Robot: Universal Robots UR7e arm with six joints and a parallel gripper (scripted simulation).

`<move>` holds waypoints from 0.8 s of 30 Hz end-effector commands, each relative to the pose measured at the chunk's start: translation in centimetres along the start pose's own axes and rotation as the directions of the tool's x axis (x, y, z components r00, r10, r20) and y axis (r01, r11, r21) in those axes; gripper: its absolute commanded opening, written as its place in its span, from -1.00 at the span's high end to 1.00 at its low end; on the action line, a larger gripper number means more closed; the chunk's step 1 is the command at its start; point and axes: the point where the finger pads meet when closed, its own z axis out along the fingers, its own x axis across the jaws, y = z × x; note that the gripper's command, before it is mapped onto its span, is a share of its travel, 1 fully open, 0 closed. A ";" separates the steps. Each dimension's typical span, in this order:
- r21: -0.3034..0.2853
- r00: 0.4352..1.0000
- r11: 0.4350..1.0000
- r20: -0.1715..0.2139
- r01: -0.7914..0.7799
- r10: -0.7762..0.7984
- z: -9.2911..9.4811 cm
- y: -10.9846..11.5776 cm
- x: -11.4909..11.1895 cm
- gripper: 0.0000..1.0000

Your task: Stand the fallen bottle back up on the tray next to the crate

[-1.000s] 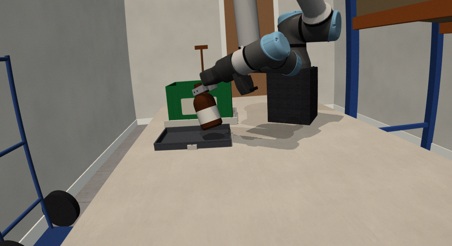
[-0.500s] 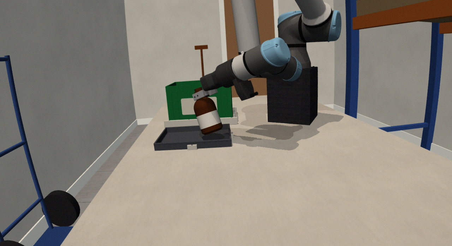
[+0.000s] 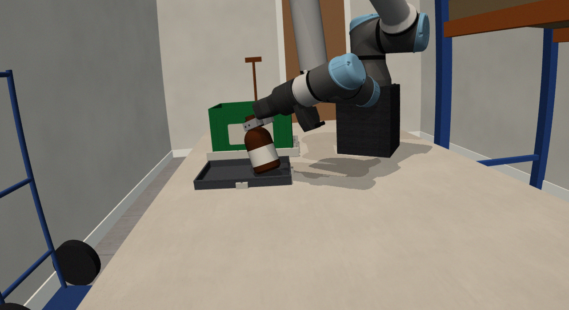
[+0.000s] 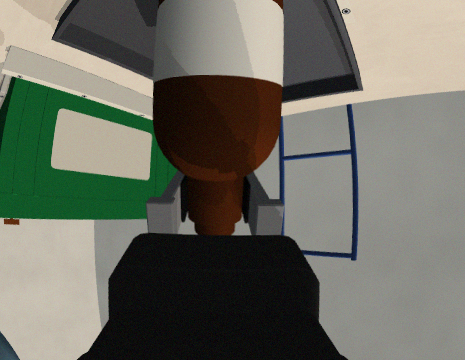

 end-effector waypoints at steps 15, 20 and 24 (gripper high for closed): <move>-0.001 1.000 1.000 -0.001 -0.001 0.001 0.2 -0.5 0.0 1.00; -0.001 1.000 1.000 -0.001 -0.001 0.001 0.2 -0.5 0.0 1.00; -0.001 1.000 1.000 -0.001 -0.001 0.001 0.2 -0.5 0.0 1.00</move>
